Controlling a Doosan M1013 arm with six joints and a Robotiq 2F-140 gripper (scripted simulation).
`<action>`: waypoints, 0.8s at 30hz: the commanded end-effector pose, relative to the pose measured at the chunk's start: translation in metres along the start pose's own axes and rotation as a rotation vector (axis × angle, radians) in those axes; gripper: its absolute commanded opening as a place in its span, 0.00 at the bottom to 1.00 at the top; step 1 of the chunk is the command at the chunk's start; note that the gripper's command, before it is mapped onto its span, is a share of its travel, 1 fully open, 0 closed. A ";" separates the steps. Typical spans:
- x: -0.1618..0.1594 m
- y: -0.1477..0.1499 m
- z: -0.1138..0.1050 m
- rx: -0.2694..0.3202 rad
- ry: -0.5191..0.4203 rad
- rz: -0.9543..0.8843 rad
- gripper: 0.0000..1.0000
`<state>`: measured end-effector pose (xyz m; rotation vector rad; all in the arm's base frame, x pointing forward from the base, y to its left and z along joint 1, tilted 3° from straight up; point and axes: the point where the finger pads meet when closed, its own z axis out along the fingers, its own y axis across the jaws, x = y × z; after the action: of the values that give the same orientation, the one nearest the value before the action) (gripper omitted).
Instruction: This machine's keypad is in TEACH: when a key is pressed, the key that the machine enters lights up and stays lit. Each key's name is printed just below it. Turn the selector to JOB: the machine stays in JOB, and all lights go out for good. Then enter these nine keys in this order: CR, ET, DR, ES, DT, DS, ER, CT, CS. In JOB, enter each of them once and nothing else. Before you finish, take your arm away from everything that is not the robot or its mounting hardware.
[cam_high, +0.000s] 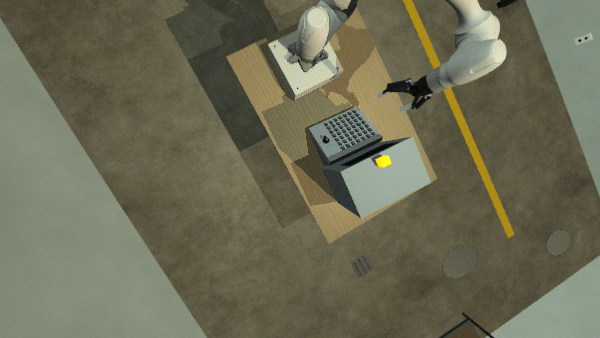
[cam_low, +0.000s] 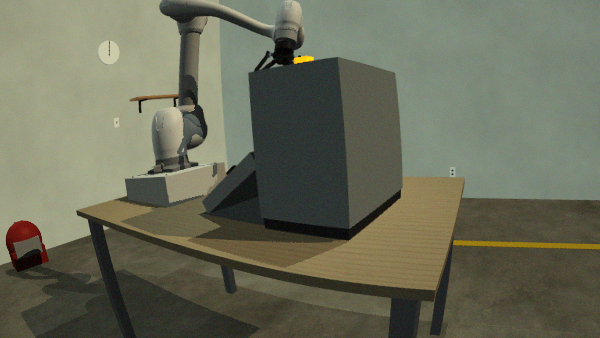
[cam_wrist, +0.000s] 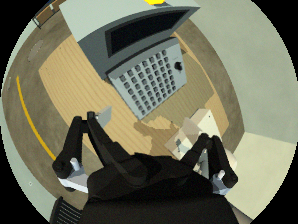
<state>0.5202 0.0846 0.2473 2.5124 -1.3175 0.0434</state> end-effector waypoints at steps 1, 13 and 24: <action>0.000 0.000 0.000 0.000 0.000 0.000 1.00; 0.000 0.000 0.000 0.000 0.000 0.000 1.00; 0.001 0.003 0.006 0.002 0.028 -0.075 1.00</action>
<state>0.5188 0.0828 0.2453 2.5314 -1.2689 0.0531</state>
